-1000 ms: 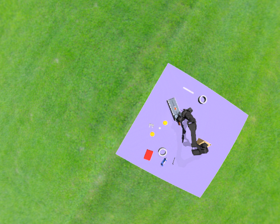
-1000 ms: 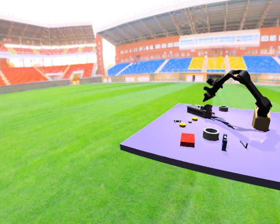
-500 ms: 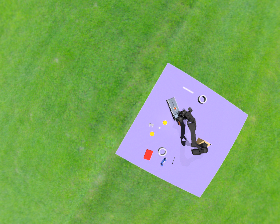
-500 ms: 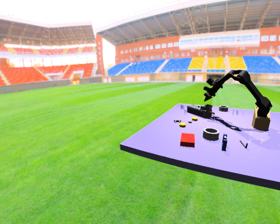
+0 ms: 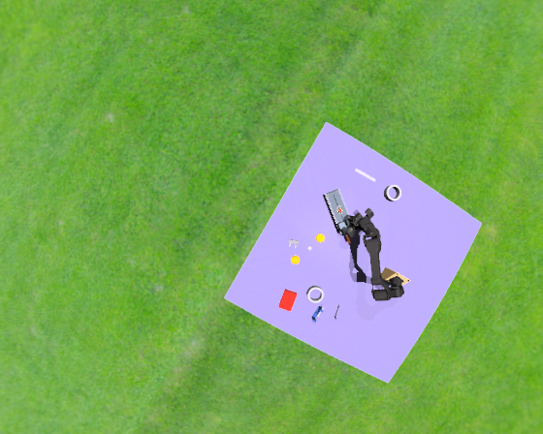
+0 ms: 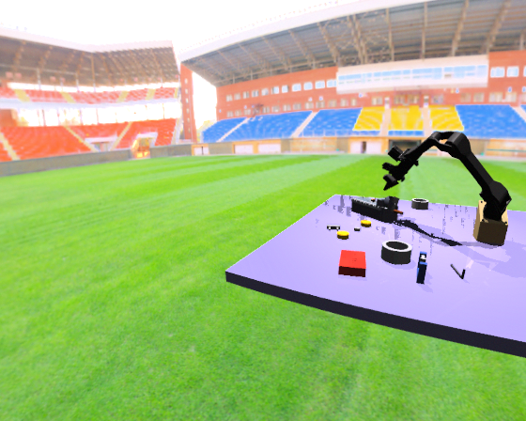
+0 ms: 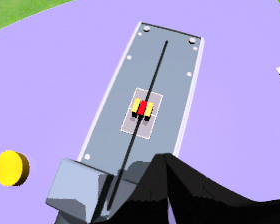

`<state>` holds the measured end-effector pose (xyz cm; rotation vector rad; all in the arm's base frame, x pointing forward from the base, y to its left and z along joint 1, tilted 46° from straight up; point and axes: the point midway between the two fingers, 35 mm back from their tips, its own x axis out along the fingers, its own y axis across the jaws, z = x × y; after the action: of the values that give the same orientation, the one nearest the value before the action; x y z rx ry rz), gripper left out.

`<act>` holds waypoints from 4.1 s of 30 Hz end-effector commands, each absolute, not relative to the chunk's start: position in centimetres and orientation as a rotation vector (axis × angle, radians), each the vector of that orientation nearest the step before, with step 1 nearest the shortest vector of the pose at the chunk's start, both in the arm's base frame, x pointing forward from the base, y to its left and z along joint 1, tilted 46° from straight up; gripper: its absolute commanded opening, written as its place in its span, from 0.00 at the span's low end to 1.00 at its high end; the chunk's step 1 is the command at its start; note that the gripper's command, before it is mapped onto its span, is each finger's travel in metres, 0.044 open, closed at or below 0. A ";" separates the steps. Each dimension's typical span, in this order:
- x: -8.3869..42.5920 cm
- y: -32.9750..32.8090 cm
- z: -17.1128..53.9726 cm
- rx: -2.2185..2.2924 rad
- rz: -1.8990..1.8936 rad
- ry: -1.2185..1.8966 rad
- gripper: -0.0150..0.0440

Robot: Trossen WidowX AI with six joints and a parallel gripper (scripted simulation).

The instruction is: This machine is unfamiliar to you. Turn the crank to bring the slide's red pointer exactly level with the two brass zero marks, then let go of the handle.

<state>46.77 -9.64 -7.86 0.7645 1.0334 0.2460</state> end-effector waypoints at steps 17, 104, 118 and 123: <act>46.8 -9.6 -7.9 0.764 0.246 1.034 0.97; 47.2 -13.4 -4.0 0.764 0.246 1.034 1.00; 47.2 -13.4 -4.0 0.764 0.246 1.034 1.00; 47.2 -13.4 -4.0 0.764 0.246 1.034 1.00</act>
<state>47.25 -13.51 -4.08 0.7634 1.0345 0.2384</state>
